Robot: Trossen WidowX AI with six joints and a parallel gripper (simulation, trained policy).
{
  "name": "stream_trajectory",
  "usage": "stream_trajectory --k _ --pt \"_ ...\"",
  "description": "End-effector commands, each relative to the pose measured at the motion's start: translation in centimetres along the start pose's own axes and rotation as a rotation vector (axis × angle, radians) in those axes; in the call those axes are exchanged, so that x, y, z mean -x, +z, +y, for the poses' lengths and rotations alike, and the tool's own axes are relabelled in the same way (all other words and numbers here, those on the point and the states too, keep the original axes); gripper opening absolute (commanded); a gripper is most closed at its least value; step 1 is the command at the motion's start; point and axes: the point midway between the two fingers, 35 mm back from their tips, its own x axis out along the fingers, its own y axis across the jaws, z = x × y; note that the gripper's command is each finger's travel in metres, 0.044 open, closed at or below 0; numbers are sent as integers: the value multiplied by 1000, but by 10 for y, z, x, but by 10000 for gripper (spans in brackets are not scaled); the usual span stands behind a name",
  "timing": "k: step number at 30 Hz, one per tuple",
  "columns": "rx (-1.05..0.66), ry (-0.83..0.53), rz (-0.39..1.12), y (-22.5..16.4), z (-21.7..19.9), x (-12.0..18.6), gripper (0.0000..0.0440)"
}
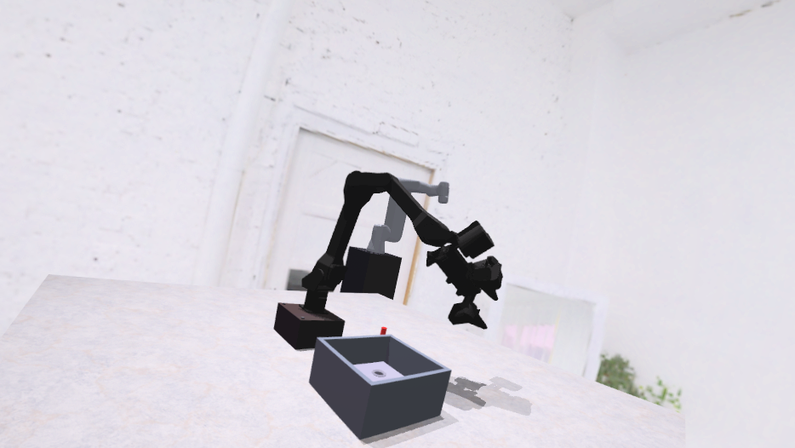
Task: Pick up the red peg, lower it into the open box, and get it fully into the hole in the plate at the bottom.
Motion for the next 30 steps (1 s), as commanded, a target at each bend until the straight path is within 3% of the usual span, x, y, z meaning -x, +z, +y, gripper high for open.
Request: stream_trajectory --k 1,16,30 --pt "-78 -48 21 -6 4 9 440" --pt "-464 -361 163 -71 -1 45 440" --pt "-741 -744 254 -147 -16 82 440"
